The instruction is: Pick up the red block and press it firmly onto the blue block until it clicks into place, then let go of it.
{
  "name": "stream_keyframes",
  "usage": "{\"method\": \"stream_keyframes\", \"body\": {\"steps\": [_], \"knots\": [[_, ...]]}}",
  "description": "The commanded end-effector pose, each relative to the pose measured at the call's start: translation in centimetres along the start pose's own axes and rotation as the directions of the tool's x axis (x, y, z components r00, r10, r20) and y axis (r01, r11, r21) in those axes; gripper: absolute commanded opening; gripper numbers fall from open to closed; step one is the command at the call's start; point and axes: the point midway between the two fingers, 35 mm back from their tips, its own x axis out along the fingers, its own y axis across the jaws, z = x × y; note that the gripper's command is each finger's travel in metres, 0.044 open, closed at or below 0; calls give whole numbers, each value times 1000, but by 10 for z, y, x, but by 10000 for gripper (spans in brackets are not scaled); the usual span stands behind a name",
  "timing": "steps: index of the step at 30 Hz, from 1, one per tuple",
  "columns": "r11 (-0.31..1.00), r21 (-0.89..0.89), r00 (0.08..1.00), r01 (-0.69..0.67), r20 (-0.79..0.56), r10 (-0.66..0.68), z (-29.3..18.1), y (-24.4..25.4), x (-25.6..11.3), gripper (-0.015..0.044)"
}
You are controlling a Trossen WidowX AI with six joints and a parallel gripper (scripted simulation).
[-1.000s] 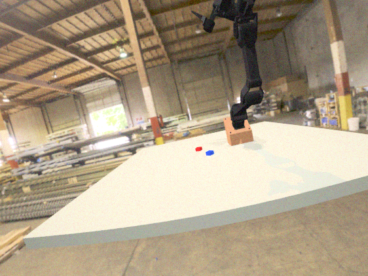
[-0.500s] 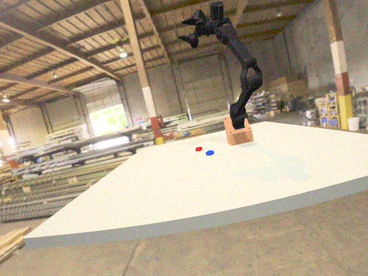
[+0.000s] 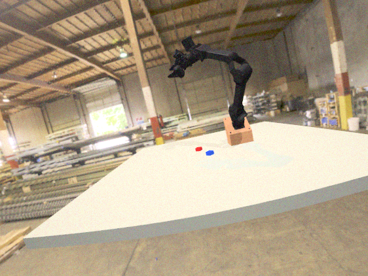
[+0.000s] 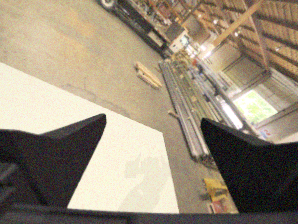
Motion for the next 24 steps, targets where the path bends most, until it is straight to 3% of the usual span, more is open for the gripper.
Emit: {"method": "stream_keyframes", "body": {"steps": [1,10,18,24], "knots": [[986,141,981,-90,-157,112,-55,22,44,440],[878,460,807,-135,-463,367,-175,88,96,440],[768,639,484,33,-683,547,-281,161,91,440],[732,664,244,152,-743,623,-333,202,67,440]]}}
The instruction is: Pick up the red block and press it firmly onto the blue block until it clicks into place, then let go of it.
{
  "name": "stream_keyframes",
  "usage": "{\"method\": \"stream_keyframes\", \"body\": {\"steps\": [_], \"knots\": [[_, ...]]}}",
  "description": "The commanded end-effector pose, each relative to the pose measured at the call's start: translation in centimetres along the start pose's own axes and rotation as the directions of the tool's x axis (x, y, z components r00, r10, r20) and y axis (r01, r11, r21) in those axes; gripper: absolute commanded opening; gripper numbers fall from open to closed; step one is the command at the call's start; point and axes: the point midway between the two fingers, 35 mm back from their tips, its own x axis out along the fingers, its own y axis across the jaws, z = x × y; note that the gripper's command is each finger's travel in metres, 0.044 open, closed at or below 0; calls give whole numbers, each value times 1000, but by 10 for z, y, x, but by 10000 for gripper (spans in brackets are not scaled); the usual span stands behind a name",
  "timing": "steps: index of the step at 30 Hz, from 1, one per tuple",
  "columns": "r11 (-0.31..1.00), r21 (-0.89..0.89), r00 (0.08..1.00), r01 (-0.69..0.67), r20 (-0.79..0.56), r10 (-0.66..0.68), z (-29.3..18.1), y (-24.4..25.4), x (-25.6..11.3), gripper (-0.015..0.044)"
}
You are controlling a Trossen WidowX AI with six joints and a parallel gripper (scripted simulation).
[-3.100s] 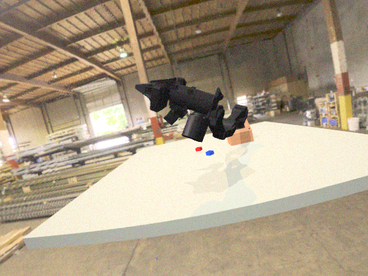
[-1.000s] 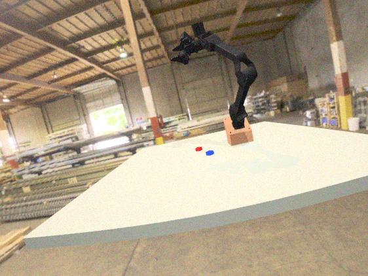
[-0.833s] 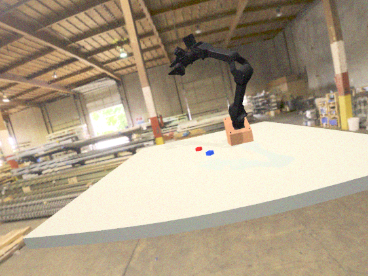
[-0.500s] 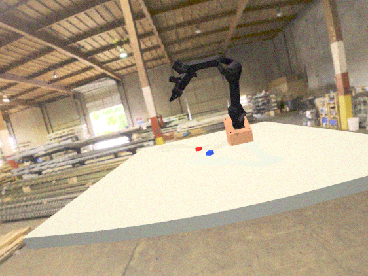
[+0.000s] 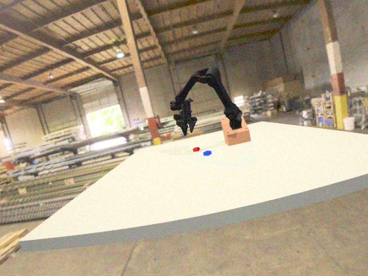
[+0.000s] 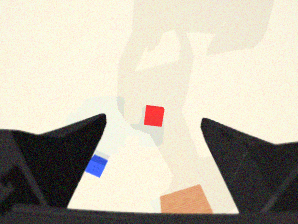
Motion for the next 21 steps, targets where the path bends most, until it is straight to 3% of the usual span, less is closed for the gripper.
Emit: {"method": "stream_keyframes", "body": {"steps": [1,9,13,21], "knots": [[997,80,988,17,-152,-5,-30,-3,28,440],[997,80,988,17,-152,-5,-30,-3,28,440],[997,80,988,16,-152,-3,-35,-3,60,440],[997,80,988,15,-152,-3,-36,-4,73,440]]}}
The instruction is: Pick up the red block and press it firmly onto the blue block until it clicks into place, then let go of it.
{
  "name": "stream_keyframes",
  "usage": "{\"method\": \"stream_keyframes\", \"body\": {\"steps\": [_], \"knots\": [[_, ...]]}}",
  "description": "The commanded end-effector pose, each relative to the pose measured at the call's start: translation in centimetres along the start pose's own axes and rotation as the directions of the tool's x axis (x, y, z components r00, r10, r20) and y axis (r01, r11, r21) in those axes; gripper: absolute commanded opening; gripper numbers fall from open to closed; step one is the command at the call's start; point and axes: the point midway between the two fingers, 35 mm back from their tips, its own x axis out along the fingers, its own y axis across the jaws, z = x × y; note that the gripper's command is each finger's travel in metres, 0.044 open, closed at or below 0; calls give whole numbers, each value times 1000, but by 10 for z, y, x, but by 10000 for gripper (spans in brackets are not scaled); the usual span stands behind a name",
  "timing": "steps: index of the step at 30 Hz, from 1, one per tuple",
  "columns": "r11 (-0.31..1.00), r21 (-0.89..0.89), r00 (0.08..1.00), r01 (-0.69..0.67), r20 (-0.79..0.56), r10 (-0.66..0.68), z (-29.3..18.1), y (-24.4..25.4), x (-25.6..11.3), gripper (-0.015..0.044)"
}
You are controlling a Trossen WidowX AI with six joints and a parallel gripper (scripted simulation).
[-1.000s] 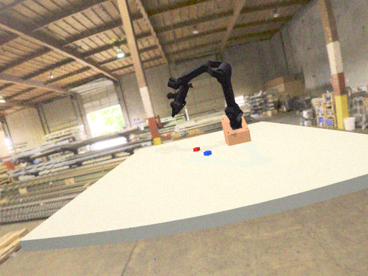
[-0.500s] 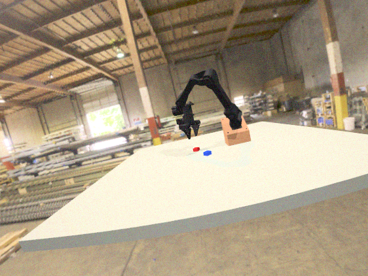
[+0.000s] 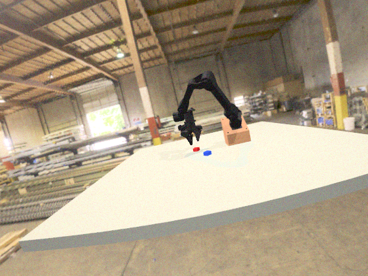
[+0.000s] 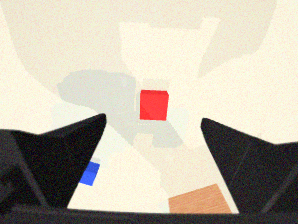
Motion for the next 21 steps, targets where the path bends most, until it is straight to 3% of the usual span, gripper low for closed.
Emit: {"method": "stream_keyframes", "body": {"steps": [1,21], "knots": [[1000,4,1000,-4,-6,4,-1,-1,15,440],[1000,4,1000,-4,-7,4,-1,-1,39,440]]}}
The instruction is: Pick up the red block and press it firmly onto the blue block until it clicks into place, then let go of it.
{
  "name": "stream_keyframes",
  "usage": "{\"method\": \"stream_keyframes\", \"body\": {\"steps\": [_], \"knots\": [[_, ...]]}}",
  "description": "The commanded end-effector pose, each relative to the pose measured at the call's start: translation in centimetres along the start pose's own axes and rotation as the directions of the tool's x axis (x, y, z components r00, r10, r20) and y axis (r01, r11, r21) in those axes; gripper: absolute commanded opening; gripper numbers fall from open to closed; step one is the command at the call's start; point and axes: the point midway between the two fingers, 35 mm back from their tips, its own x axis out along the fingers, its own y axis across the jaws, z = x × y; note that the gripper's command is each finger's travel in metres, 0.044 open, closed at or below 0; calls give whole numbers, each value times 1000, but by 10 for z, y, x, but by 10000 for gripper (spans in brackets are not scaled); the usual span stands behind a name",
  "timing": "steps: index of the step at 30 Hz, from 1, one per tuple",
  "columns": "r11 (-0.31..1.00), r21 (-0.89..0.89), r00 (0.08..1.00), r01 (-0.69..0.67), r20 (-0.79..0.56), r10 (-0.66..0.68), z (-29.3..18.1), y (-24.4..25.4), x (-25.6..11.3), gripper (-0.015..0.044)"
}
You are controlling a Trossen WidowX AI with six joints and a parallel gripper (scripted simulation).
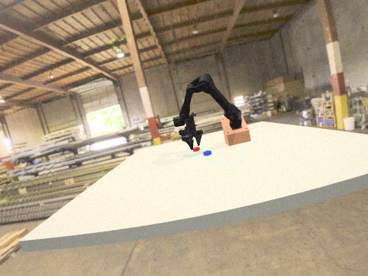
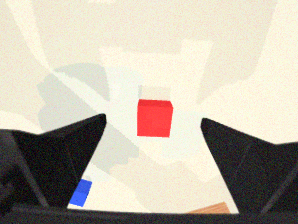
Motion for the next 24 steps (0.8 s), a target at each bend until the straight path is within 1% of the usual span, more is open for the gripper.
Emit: {"method": "stream_keyframes", "body": {"steps": [1,6,18,24], "knots": [[1000,7,1000,-3,-9,3,-3,-1,9,440],[1000,7,1000,-4,-10,4,-3,0,14,440],[1000,7,1000,-4,-10,4,-3,0,14,125],[1000,7,1000,-4,-10,4,-3,0,14,85]]}}
